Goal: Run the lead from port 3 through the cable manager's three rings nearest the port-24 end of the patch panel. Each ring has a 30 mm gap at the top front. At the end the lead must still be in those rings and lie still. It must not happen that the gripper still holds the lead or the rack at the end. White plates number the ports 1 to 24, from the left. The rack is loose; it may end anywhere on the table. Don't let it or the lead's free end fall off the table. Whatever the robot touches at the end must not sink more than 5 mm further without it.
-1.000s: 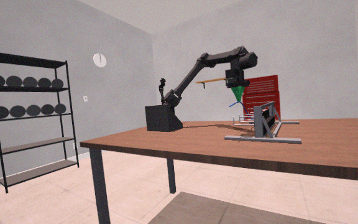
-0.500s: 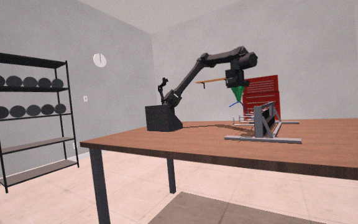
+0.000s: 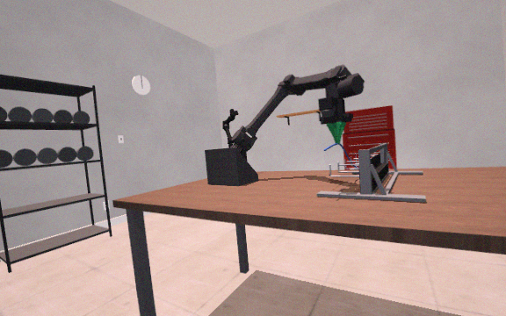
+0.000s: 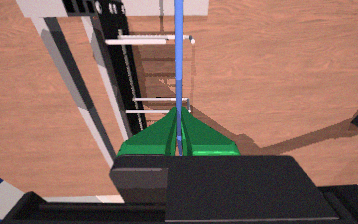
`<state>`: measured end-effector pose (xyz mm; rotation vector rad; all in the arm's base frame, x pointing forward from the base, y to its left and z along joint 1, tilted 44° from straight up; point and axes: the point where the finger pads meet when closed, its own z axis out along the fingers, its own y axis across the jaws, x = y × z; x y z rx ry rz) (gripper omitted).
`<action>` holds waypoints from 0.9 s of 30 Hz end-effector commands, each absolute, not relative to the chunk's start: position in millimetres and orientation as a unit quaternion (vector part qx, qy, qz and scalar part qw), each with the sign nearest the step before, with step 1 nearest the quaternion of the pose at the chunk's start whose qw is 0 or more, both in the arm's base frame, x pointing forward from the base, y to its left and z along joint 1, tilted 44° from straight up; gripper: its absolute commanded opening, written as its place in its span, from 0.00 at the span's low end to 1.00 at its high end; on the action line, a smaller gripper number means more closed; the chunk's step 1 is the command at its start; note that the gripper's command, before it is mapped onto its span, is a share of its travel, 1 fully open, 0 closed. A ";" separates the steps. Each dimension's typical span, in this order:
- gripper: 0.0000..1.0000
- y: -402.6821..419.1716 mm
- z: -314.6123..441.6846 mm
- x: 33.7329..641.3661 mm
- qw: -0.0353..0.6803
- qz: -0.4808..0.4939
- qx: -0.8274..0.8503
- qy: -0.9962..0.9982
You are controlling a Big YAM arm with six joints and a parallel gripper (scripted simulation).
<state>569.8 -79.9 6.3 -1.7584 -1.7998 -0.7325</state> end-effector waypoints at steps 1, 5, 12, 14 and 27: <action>0.00 -100.8 18.9 585.3 0.235 -0.279 -0.650 -0.667; 0.00 -100.8 18.9 585.3 0.235 -0.279 -0.650 -0.667; 0.00 -100.8 18.9 585.3 0.235 -0.279 -0.650 -0.667; 0.00 -100.7 18.8 585.4 0.234 -0.279 -0.650 -0.667; 0.00 -82.8 7.3 583.7 0.242 -0.274 -0.648 -0.668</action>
